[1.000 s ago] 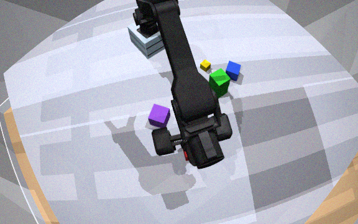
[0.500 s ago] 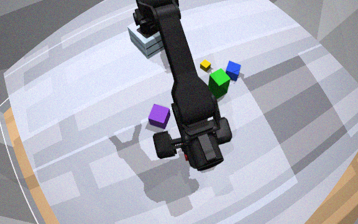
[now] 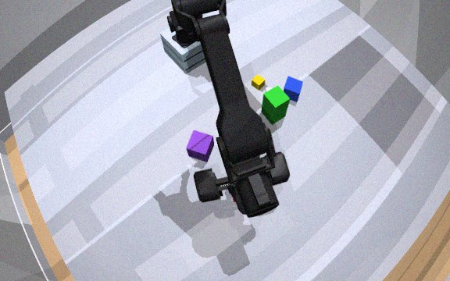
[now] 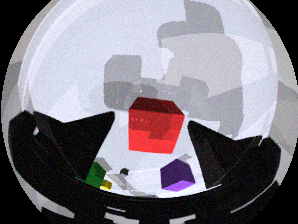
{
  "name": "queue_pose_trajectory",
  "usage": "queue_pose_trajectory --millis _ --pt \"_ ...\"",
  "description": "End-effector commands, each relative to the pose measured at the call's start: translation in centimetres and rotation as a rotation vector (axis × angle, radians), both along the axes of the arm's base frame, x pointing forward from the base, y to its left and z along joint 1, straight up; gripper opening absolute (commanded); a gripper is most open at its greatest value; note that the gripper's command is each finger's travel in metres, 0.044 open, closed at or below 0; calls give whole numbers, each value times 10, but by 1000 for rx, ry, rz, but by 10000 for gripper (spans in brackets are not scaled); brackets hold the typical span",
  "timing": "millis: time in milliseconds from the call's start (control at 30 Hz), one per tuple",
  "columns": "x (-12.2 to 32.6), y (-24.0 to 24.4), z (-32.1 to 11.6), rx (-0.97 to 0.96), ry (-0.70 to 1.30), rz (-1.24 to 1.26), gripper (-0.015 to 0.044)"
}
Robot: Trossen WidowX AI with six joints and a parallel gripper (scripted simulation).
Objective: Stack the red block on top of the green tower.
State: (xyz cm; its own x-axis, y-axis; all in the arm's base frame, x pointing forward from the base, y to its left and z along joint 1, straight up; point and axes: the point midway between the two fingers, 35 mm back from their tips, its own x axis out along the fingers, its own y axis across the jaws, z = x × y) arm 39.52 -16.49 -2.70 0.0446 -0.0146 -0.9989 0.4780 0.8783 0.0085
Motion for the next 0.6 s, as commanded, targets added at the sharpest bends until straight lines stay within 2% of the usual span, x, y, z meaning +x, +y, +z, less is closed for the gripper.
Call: queue_pose_trajectory --millis 0,567 --pt "-2 0 -10 -1 10 4 440" --pt "-2 0 -12 -1 11 4 440"
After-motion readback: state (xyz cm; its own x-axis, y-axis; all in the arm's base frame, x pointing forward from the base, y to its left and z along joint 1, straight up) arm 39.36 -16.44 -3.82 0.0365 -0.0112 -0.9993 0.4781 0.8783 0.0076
